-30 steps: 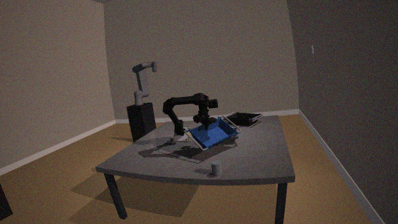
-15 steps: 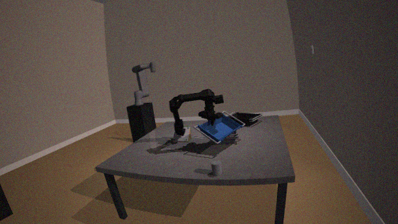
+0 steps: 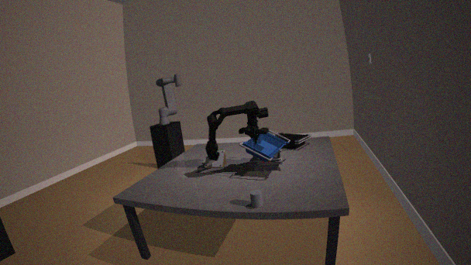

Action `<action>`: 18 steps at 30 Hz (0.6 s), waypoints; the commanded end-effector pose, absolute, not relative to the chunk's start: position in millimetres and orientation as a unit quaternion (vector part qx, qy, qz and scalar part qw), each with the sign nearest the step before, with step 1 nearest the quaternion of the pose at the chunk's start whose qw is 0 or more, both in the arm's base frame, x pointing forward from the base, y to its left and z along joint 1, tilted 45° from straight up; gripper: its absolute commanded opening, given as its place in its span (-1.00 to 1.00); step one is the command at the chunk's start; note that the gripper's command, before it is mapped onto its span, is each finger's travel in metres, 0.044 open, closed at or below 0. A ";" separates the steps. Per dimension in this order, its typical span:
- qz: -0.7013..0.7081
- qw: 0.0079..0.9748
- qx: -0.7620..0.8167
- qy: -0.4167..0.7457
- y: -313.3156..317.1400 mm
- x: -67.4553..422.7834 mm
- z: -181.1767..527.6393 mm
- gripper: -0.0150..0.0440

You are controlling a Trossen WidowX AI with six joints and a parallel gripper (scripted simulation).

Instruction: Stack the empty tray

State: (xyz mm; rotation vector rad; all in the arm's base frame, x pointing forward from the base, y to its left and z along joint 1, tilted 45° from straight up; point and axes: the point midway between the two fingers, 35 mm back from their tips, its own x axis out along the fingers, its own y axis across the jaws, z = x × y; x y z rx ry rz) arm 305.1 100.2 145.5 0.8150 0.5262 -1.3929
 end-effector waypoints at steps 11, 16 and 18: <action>-0.586 0.702 0.309 0.263 154.7 298.6 116.9 -0.49; -0.586 0.702 0.309 0.263 154.7 298.6 116.9 -0.49; -0.586 0.702 0.309 0.263 154.7 298.6 116.9 -0.49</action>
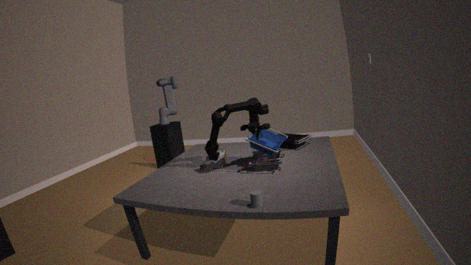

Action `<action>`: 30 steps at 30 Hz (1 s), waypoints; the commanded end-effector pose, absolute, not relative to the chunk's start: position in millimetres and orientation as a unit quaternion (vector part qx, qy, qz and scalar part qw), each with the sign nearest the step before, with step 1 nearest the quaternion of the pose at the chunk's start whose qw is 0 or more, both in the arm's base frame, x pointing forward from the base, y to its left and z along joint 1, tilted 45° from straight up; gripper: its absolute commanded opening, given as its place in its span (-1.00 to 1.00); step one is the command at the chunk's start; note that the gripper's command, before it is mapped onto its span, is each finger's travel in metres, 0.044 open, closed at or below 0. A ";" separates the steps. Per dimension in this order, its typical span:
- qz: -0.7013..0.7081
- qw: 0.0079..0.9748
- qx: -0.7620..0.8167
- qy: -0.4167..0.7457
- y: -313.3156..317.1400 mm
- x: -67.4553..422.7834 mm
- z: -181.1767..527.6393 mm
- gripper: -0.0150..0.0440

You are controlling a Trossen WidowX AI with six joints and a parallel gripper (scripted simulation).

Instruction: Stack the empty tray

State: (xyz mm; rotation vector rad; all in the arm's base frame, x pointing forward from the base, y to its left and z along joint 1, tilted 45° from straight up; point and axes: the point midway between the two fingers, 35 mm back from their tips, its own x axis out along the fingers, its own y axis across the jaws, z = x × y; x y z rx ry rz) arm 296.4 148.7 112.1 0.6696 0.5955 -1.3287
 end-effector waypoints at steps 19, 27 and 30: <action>-0.586 0.702 0.309 0.263 154.7 298.6 116.9 -0.49; -0.587 0.701 0.308 0.263 160.1 297.2 111.5 -0.49; -0.589 0.700 0.307 0.262 168.1 295.0 103.5 -0.49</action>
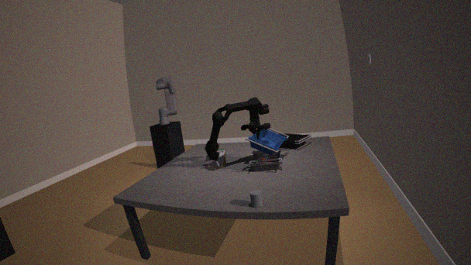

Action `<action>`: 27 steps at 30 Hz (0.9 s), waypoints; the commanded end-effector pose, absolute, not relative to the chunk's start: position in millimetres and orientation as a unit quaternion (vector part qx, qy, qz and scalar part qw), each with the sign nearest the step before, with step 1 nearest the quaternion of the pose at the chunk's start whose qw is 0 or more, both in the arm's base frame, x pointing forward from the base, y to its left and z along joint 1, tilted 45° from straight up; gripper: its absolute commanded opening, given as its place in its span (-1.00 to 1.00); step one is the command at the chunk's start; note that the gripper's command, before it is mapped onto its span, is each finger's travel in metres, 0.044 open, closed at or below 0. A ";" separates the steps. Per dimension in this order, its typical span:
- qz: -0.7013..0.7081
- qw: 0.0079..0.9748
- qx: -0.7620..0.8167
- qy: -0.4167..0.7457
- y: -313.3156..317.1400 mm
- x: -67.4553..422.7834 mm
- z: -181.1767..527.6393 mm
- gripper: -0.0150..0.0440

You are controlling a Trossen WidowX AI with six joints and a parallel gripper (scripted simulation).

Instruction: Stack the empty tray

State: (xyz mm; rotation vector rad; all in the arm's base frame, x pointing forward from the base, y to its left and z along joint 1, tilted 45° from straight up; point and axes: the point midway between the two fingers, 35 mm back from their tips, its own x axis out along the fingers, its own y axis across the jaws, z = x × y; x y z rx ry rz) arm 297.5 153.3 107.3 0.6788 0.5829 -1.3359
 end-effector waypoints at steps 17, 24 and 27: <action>-0.590 0.700 0.306 0.262 173.0 294.3 98.7 -0.49; -0.588 0.703 0.297 0.268 169.4 295.4 94.6 -0.49; -0.586 0.706 0.288 0.274 166.1 296.3 90.9 -0.49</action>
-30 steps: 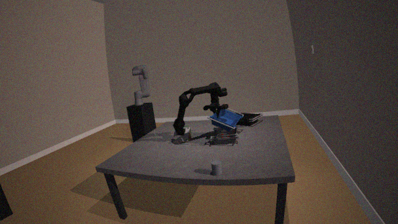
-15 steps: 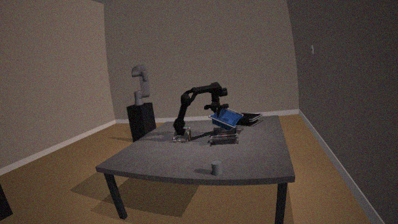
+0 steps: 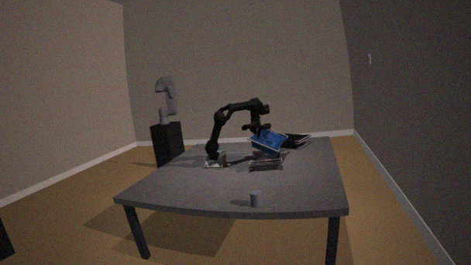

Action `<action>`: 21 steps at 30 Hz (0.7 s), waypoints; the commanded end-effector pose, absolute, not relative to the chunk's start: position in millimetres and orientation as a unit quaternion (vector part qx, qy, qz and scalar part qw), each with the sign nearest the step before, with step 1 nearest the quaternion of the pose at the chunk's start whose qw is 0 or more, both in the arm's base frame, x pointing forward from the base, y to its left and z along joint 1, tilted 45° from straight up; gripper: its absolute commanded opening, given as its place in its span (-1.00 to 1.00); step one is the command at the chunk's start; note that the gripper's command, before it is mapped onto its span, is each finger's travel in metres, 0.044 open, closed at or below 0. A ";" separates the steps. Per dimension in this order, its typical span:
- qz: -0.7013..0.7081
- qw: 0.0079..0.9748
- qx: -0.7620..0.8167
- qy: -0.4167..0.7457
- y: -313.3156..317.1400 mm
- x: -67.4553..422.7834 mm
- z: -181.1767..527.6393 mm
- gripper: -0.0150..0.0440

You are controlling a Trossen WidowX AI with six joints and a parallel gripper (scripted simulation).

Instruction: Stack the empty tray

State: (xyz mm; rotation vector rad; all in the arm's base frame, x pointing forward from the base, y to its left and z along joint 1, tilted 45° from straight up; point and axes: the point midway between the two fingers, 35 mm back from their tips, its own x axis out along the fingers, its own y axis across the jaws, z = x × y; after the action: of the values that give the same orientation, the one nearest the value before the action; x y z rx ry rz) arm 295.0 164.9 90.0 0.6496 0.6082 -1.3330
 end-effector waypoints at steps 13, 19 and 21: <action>-0.578 0.716 0.250 0.301 151.7 298.8 75.3 -0.49; -0.575 0.719 0.236 0.311 146.7 298.6 70.5 -0.49; -0.574 0.720 0.233 0.313 145.4 297.9 69.8 -0.49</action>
State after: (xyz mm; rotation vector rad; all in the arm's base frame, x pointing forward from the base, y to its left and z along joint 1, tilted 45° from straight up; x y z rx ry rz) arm 297.9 143.9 67.0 0.5167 0.6897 -1.2933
